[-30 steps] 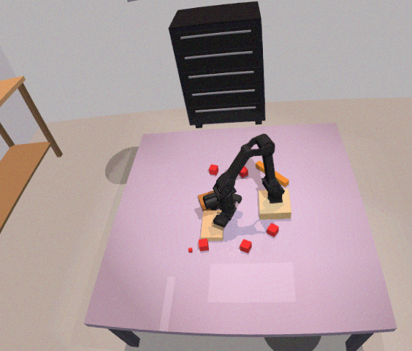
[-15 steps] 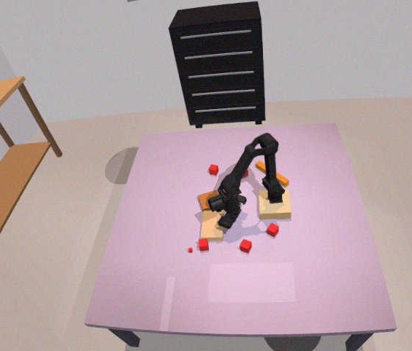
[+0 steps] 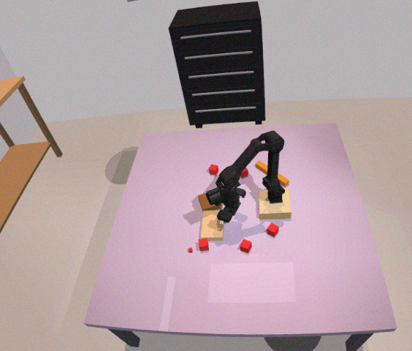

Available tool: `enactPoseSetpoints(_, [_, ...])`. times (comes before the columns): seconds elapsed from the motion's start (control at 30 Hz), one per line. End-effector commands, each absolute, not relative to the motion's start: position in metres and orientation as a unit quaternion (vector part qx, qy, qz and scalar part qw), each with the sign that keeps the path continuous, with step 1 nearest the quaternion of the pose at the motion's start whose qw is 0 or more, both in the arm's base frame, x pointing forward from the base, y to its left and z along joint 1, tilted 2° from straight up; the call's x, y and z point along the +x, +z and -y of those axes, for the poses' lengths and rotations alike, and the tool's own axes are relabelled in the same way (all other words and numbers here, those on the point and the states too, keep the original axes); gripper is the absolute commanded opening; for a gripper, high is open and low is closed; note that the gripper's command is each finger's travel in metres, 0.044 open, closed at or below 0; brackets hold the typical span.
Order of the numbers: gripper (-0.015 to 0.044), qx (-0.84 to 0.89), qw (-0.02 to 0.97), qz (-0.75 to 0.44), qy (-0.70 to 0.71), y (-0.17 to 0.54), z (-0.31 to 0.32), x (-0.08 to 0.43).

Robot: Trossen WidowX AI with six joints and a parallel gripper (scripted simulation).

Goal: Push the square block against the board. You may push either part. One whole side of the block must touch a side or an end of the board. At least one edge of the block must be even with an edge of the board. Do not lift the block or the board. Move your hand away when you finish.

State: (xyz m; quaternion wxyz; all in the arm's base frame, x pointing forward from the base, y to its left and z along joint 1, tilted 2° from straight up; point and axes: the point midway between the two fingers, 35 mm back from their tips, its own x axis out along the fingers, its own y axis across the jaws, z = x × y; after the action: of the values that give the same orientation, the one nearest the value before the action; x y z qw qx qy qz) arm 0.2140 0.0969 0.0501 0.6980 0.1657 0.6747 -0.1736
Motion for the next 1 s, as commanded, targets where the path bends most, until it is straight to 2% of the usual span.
enactPoseSetpoints(0.0, [0.0,0.151,0.705,-0.675,-0.156,0.061,-0.107,0.237])
enactPoseSetpoints(0.57, [0.0,0.017,0.725,-0.689,-0.024,0.064,-0.17,0.392])
enactPoseSetpoints(0.8, [0.0,0.012,0.725,-0.689,-0.019,0.059,-0.172,0.398])
enactPoseSetpoints(0.97, [0.0,0.012,0.725,-0.689,-0.019,0.008,-0.171,0.401])
